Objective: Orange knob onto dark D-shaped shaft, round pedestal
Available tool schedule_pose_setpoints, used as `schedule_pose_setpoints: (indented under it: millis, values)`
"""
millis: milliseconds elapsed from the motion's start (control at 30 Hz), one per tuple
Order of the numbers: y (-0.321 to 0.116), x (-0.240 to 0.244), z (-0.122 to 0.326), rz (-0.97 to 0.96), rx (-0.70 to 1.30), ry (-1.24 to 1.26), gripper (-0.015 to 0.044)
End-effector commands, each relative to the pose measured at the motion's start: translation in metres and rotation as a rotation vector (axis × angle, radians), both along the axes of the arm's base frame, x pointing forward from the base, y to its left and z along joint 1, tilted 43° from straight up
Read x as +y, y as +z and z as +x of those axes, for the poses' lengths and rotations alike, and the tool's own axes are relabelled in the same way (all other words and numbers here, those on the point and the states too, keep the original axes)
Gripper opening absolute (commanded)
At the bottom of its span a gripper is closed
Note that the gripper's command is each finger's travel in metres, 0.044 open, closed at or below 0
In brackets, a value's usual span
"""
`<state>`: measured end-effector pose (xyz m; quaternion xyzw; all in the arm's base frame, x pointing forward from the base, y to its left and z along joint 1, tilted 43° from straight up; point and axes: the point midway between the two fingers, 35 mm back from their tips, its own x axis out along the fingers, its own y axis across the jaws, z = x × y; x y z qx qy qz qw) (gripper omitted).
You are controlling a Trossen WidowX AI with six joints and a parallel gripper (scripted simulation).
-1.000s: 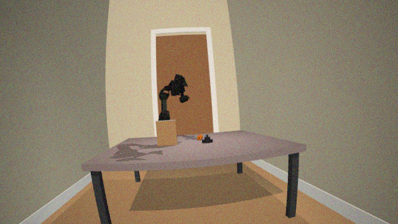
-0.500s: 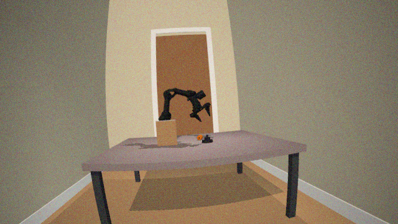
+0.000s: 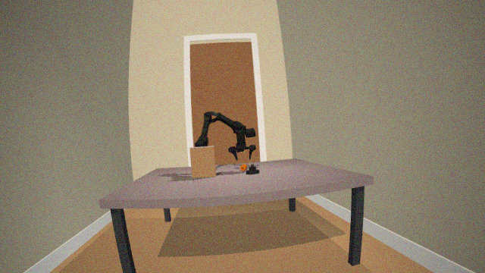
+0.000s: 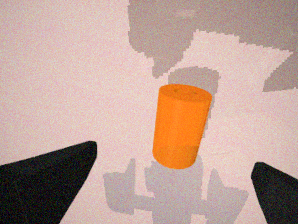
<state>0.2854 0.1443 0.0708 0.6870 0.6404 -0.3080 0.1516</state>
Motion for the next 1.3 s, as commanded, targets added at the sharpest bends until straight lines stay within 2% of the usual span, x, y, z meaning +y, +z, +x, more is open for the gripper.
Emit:
schedule_pose_setpoints:
  millis: [0, 1133, 1267]
  values:
    - [-0.011, 0.010, -0.004, 0.006, 0.020, 0.005, 0.0440]
    - [-0.045, 0.042, -0.008, 0.008, 0.020, 0.005, 0.0440]
    - [-0.045, 0.042, -0.008, 0.008, 0.020, 0.005, 0.0335]
